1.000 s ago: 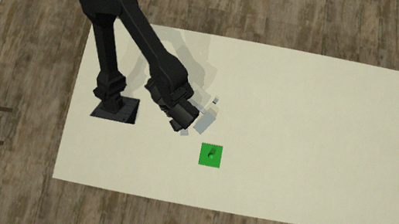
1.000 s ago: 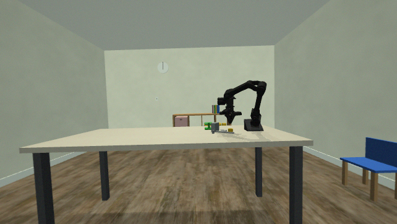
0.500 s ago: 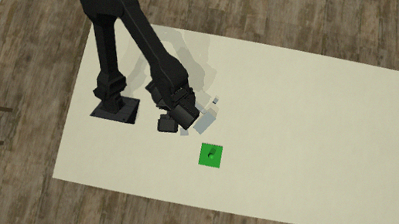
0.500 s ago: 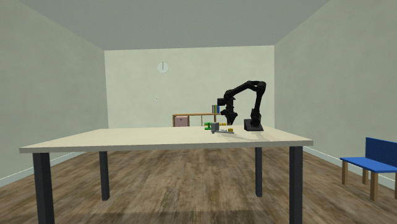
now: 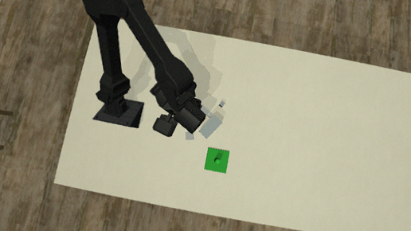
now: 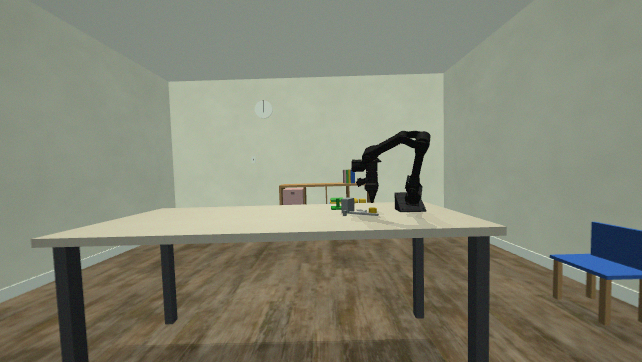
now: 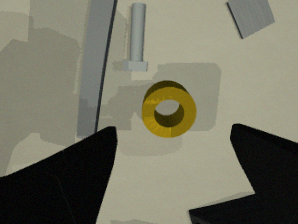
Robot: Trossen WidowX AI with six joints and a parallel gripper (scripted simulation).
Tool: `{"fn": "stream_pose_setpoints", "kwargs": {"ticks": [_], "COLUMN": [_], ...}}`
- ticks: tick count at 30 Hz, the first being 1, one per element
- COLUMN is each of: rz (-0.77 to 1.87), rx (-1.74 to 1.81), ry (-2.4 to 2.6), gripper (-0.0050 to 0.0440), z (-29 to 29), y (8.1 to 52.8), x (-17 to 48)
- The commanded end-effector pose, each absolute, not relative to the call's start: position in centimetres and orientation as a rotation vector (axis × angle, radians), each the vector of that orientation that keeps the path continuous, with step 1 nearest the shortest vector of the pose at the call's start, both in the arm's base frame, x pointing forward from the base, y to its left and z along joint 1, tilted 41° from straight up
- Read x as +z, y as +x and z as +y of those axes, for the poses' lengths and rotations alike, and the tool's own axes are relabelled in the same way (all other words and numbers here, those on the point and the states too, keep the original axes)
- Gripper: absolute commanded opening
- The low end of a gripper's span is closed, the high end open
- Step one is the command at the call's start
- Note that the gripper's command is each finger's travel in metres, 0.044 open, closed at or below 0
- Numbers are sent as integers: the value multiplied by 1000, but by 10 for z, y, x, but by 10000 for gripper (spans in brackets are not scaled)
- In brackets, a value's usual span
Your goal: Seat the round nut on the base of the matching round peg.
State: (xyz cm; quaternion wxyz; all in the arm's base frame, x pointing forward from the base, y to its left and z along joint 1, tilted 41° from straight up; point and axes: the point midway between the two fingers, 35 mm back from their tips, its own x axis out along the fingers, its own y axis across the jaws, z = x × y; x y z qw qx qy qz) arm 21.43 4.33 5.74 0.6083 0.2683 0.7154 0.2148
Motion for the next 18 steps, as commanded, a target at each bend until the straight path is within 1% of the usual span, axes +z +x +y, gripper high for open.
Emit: {"fn": "stream_pose_setpoints", "kwargs": {"ticks": [1, 6, 18], "rz": [1647, 1646, 1646], "rx": [480, 480, 482], "ry": [627, 627, 628], "gripper": [320, 320, 320], "z": [44, 60, 71], "y": [215, 213, 210], "x": [58, 40, 27]}}
